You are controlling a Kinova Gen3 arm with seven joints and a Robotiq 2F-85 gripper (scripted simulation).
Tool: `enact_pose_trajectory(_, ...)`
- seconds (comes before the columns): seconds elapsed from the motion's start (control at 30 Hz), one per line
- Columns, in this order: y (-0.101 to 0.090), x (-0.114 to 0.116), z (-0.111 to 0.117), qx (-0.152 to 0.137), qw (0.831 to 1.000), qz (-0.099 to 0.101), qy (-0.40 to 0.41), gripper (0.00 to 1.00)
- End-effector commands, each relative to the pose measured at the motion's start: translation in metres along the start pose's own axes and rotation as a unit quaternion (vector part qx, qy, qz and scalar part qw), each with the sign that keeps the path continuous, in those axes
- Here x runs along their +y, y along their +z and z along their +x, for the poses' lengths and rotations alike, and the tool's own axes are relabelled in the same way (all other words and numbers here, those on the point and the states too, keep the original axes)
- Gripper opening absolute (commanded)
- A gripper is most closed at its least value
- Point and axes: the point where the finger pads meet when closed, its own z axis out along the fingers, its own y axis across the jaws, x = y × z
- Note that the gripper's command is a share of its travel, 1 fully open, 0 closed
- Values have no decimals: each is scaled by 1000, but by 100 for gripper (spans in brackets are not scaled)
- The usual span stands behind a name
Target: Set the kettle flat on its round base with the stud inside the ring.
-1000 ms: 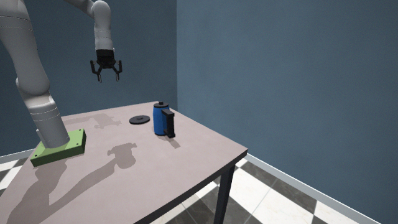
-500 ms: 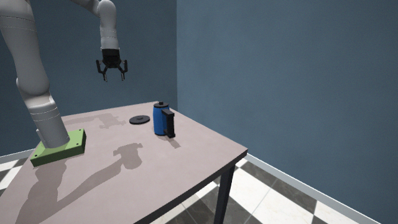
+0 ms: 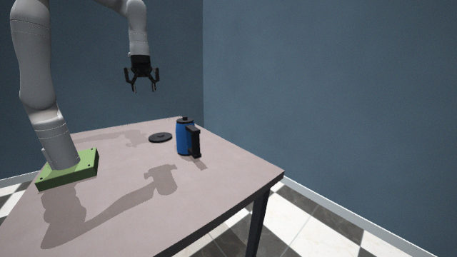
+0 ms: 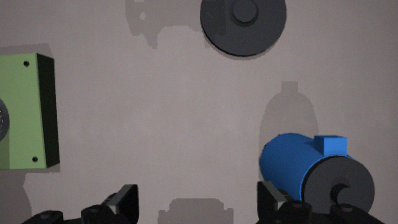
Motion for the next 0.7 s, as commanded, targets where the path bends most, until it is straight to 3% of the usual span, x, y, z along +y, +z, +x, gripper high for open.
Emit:
enact_pose_trajectory(0.0, 5, 17, -14, -5, 1000, 6, 9, 80)
enact_pose_trajectory(0.67, 6, 115, -78, -5, 1000, 6, 9, 80)
